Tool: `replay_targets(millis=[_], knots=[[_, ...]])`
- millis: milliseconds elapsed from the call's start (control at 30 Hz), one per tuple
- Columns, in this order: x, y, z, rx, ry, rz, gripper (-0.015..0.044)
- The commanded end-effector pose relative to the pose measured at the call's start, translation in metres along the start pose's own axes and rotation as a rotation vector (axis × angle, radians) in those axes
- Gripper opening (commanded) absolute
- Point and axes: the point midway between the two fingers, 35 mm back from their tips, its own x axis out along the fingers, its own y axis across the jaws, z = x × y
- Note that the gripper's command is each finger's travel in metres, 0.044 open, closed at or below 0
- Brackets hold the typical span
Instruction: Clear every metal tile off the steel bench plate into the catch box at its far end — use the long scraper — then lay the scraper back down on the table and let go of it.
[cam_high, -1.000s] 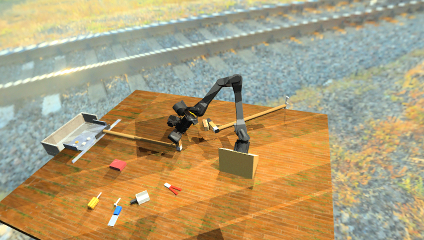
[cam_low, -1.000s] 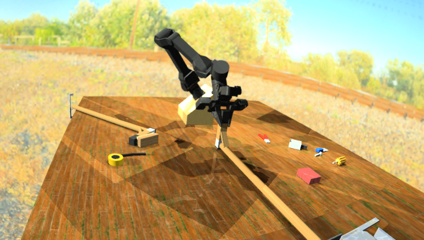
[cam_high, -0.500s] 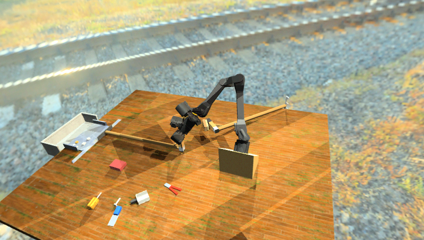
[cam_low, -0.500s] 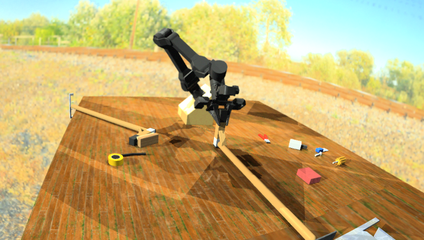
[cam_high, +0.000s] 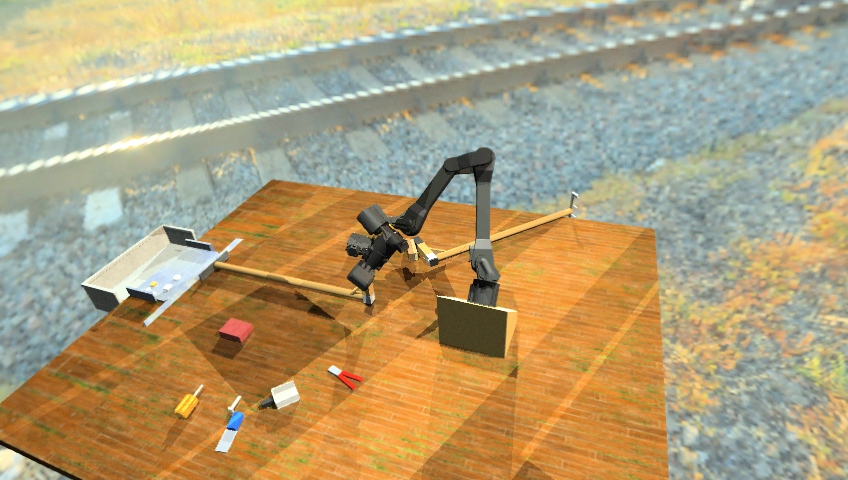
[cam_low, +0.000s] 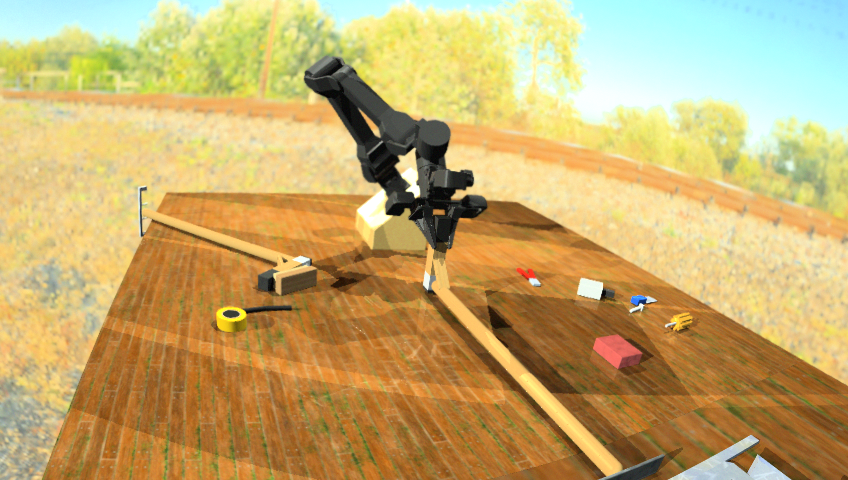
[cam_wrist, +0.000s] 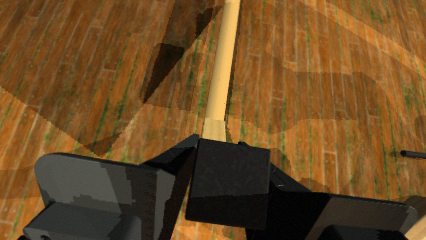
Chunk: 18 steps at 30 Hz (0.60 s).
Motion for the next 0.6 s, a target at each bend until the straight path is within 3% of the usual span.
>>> replay_targets(millis=[0,200,567], knots=[[-0.0035,-0.0008,-0.0012,0.010,-0.009,-0.004,0.0000],[-0.0067,-0.0008,-0.0073,0.010,-0.010,-0.003,0.0000],[-0.0039,0.0000,-0.0069,0.000,-0.001,0.000,0.0289]])
